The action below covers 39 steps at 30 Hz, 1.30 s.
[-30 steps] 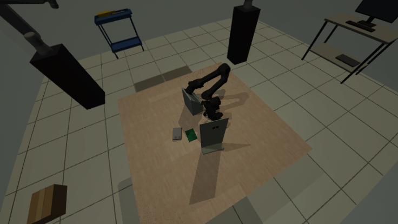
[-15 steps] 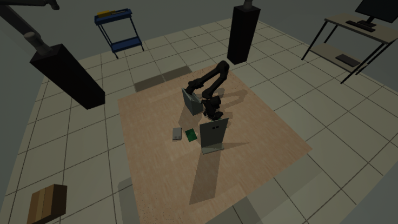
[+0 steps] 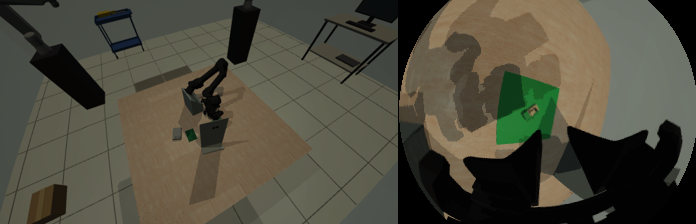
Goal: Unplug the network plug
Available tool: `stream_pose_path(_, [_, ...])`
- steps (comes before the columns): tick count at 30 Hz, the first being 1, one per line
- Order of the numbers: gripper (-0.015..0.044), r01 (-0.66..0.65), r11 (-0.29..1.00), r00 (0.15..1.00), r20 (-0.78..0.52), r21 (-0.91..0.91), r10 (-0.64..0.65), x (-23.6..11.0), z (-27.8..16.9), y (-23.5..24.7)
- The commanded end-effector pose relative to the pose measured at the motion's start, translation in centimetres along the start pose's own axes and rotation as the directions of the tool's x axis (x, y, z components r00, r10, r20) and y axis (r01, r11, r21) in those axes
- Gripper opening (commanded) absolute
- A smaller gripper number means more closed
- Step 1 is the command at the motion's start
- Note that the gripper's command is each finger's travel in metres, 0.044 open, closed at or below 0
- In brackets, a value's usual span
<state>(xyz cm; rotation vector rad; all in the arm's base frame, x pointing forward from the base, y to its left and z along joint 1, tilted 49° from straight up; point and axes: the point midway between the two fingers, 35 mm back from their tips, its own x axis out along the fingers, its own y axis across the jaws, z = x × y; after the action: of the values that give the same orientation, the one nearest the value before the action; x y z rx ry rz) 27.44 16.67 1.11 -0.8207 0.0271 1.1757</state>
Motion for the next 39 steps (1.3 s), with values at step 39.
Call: stream_pose_path(39, [0.0156, 0.009, 1.000, 1.000, 0.011, -0.011, -0.008, -3.8, 0.3, -2.3])
